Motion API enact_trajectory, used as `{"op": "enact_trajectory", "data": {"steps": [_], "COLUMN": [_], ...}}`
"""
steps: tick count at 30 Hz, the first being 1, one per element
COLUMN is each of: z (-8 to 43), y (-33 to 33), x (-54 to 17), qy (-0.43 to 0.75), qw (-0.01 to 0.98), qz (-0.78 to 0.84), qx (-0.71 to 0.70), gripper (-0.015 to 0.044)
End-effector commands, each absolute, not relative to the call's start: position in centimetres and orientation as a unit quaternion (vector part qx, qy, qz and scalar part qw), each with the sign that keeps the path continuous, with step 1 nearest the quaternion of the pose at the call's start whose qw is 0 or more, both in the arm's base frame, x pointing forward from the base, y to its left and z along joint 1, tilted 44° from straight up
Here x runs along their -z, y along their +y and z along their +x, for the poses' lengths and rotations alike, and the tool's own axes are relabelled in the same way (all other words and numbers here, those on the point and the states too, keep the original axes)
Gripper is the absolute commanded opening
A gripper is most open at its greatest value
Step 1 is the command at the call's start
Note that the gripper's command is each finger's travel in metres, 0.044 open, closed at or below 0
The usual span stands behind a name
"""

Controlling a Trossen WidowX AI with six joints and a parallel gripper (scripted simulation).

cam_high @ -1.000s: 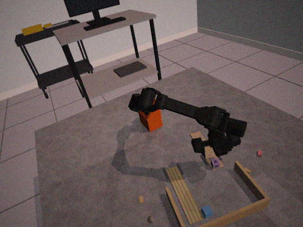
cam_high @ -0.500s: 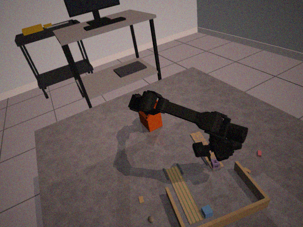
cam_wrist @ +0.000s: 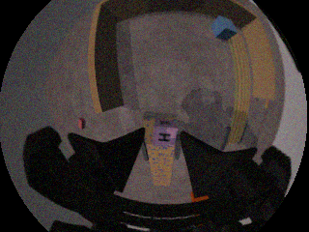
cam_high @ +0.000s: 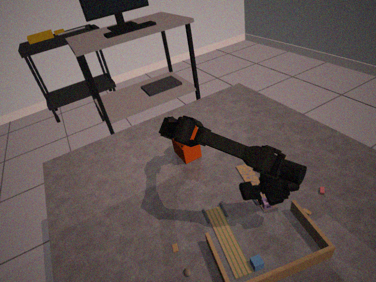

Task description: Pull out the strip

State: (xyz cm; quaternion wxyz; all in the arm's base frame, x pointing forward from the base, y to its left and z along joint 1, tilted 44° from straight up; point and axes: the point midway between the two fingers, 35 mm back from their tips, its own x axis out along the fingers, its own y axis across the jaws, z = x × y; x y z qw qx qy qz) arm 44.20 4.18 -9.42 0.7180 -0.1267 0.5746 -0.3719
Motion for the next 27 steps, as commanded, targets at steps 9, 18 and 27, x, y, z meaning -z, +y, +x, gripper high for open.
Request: {"op": "enact_trajectory", "data": {"steps": [9, 18, 27], "z": [44.00, 44.13, 43.70], "y": [2.97, 3.15, 3.34], "x": [10.57, 10.42, 10.13], "qy": [0.576, 0.576, 0.576], "qw": [0.715, 0.716, 0.716], "qz": [-0.131, -0.127, -0.127], "qx": [0.373, 0.373, 0.373], "gripper": [0.0250, 0.0125, 0.0000]}}
